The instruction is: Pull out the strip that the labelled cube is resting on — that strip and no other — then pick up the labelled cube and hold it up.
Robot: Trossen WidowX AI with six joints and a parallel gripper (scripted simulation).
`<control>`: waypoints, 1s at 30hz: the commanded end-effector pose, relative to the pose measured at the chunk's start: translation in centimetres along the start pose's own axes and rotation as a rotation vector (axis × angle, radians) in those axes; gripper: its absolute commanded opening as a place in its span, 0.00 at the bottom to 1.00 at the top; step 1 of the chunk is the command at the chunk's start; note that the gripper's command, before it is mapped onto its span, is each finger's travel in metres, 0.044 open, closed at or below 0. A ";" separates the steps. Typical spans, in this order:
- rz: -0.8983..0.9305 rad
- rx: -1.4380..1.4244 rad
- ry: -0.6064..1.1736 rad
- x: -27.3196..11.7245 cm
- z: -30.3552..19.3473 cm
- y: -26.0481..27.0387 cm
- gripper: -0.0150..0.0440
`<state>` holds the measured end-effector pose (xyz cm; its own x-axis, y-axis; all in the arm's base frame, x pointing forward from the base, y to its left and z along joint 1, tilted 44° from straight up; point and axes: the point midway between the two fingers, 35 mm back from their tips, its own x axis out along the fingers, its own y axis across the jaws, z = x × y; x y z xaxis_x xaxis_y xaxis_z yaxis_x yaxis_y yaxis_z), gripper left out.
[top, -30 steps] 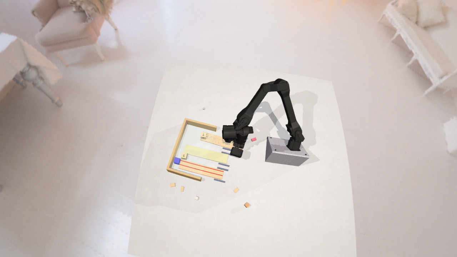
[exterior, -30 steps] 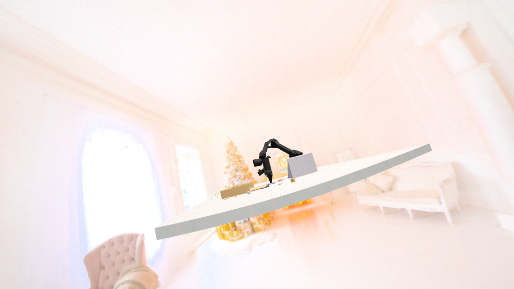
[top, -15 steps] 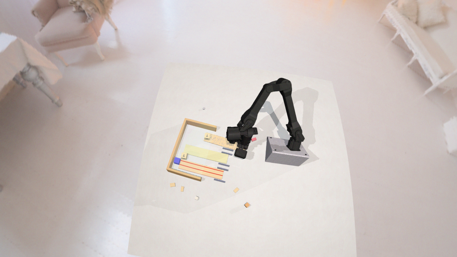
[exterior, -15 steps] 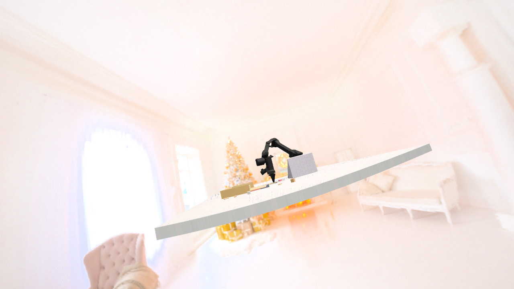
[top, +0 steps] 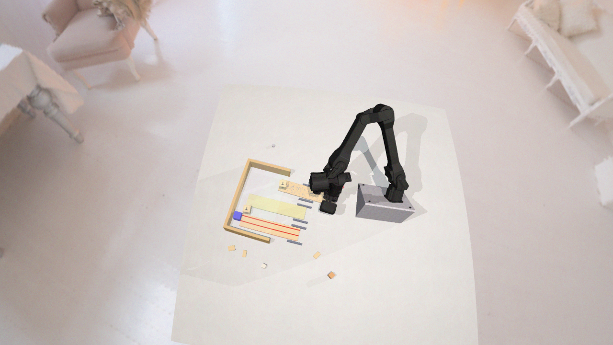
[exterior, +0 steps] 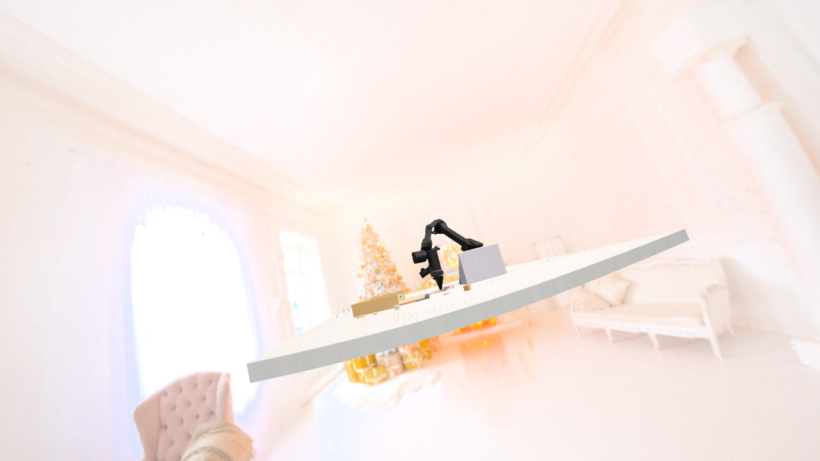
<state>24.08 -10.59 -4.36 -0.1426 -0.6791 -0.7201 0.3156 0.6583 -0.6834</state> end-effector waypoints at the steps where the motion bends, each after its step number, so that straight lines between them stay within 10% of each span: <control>1: -0.001 -0.003 0.019 0.3 -1.2 -0.1 0.25; 30: 0.000 -0.004 0.021 0.3 -5.7 -0.2 0.25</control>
<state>19.77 -9.09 -4.82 -0.1411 -0.6780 -0.7214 0.3146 0.6602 -0.6820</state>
